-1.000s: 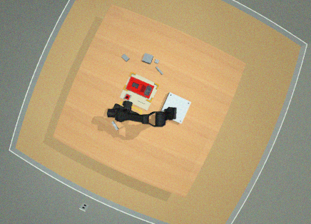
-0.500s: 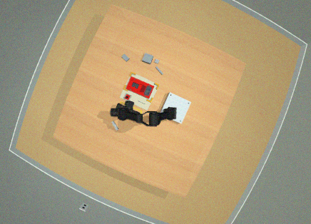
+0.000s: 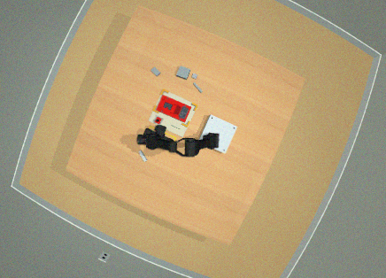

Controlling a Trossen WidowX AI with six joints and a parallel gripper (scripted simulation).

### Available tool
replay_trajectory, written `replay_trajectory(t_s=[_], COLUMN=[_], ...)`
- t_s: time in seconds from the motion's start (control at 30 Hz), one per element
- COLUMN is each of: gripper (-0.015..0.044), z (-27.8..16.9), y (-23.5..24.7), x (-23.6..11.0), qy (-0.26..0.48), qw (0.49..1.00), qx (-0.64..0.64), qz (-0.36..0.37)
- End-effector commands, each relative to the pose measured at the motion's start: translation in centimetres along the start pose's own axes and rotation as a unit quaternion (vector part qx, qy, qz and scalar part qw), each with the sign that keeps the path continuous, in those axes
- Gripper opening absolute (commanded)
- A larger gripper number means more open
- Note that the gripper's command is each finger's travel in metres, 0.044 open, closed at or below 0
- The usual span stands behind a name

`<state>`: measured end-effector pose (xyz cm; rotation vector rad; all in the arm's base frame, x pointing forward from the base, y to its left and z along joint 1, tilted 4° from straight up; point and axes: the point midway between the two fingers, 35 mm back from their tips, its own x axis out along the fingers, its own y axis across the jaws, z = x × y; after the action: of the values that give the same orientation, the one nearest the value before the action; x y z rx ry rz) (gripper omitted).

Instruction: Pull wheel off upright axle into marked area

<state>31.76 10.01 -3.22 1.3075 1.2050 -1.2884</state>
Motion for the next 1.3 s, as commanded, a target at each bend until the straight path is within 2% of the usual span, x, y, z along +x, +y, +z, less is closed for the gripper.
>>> replay_trajectory(t_s=[0.0,0.17,0.33,0.4,0.5,0.53,0.7,1.27], gripper=[0.03,0.03,0.03,0.0352,0.0431,0.044,0.044,0.044], z=[0.0,0.0,0.0,0.2,1.3,1.7,3.5,3.6], y=[0.1,0.1,0.1,-0.2,-2.7,-3.6,-7.8,-7.9], x=[-0.8,-5.4,-6.0,-5.7,-7.7,-8.3,-10.5,-10.5], qy=[0.0,0.001,0.001,0.001,0.0,0.0,0.0,0.0], qw=[1.0,1.0,1.0,1.0,1.0,1.0,1.0,1.0], qx=[0.0,0.002,0.002,0.004,0.003,0.003,0.002,0.002], qz=[0.0,-0.003,-0.003,0.001,-0.001,-0.002,-0.006,-0.006])
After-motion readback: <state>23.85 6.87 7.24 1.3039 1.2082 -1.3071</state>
